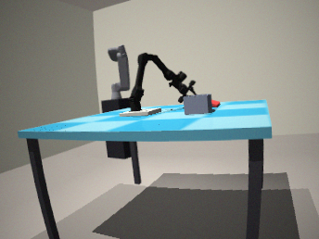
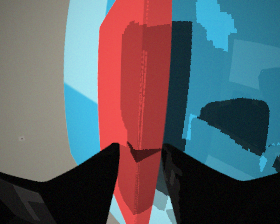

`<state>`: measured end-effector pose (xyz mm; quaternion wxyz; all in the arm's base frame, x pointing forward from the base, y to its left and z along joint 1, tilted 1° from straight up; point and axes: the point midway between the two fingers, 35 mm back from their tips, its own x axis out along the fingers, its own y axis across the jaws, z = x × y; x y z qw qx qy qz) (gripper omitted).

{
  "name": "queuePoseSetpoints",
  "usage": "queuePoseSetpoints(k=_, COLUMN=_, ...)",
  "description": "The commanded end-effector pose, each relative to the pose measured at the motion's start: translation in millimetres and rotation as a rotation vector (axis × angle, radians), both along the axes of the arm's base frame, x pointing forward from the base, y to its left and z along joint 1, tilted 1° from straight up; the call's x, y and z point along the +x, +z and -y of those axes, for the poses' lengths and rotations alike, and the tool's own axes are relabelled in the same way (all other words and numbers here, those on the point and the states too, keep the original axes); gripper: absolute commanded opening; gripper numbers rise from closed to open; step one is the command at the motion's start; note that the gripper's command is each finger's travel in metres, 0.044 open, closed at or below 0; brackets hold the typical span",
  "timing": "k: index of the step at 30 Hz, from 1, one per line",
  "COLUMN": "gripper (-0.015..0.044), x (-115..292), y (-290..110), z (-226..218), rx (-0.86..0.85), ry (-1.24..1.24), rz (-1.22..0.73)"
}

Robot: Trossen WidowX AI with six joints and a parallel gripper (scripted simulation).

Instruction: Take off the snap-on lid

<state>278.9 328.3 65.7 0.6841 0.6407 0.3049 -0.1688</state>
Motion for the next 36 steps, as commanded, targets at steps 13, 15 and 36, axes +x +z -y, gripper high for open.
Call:
queuePoseSetpoints(k=13, gripper=0.044, x=-16, y=0, z=3, rx=0.0, ry=0.001, rz=-0.006)
queuePoseSetpoints(k=15, gripper=0.044, x=-20, y=0, z=4, rx=0.0, ry=0.001, rz=-0.006)
queuePoseSetpoints(k=36, gripper=0.044, x=-62, y=-1, z=12, rx=-0.001, ry=0.001, rz=-0.01)
